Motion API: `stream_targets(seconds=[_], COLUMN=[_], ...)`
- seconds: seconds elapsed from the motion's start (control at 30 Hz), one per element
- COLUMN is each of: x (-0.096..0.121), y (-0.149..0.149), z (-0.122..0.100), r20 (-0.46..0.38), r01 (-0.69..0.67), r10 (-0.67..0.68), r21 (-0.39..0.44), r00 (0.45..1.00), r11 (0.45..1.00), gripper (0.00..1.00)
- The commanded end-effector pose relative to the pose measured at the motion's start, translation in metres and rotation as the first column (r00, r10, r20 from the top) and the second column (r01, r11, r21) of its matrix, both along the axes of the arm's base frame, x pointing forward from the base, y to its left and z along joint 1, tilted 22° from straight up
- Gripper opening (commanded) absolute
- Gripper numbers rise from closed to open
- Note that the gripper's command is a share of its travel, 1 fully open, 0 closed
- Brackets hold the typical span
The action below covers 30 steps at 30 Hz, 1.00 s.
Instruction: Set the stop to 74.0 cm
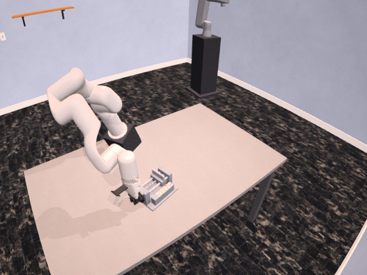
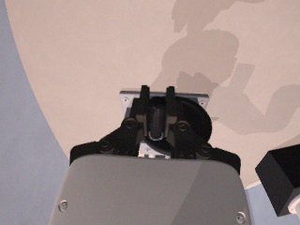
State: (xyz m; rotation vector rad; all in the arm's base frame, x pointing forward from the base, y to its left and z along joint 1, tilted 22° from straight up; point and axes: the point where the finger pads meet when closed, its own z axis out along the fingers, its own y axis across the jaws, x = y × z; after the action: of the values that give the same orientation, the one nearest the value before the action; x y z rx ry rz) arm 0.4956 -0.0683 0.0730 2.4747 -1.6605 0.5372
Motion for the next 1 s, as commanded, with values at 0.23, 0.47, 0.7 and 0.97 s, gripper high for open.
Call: stream_targets(seconds=[0.23,0.47,0.7,0.97], x=[-0.0001,-0.0010,-0.0017,-0.0030], y=[0.0003,0.0002,0.0001,-0.0001], z=[0.0015,0.0020,0.0025,0.0034], r20=[0.002,0.002,0.002,0.002], r01=[-0.001,-0.001,-0.001,-0.001], r10=[0.001,0.001,0.001,0.001], r21=[-0.001,-0.001,-0.001,-0.001], r00=[1.000,1.000,1.000,1.000], r11=[1.000,1.000,1.000,1.000], gripper=[0.06,0.06,0.06,0.06])
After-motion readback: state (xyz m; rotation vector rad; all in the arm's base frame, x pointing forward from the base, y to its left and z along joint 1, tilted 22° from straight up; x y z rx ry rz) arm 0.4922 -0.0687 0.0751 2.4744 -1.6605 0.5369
